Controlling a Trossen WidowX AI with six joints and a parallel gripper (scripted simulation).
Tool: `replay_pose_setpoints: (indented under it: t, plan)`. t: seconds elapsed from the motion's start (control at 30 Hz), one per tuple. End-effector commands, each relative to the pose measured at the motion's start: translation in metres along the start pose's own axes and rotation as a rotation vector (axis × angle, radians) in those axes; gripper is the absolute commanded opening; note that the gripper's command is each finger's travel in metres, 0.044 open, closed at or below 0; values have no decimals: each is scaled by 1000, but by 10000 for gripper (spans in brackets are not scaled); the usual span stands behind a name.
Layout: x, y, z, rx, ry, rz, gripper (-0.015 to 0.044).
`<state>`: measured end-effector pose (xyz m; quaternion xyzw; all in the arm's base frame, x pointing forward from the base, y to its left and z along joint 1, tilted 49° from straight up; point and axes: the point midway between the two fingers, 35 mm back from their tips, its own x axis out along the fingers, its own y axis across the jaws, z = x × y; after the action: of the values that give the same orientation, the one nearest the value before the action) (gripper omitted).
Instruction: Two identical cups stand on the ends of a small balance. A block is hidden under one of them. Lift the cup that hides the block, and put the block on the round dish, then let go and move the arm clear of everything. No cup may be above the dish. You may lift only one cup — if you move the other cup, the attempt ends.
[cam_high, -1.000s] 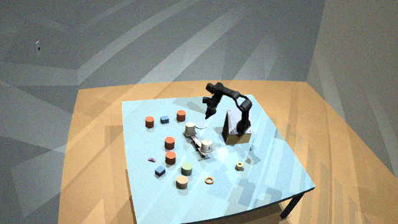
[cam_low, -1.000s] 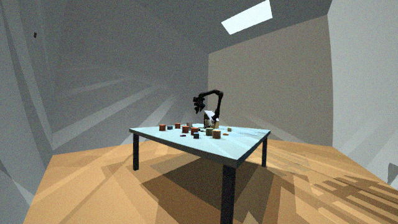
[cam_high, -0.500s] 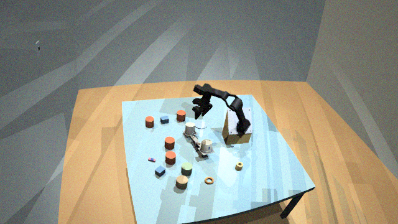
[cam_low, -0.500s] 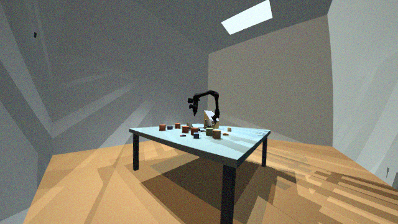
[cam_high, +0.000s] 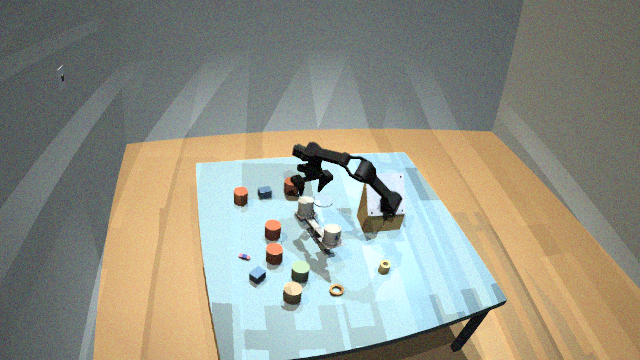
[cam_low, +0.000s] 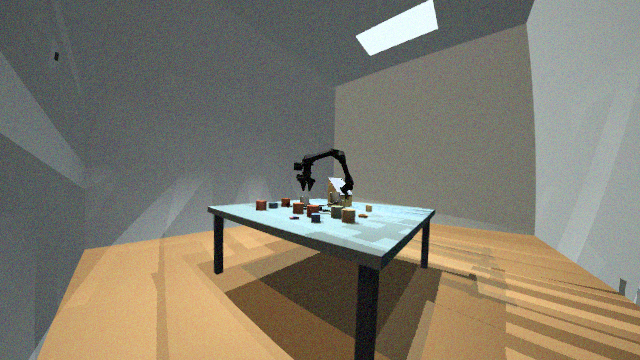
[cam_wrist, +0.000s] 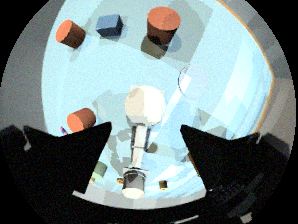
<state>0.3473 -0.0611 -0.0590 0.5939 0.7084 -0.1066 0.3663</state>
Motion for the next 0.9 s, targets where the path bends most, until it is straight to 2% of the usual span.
replay_pose_setpoints:
  t: [0.0, 0.87]
  plan:
    - [12, 6, 8, 87, -10, -42, 440]
    - [47, 5, 10, 92, -10, -43, 440]
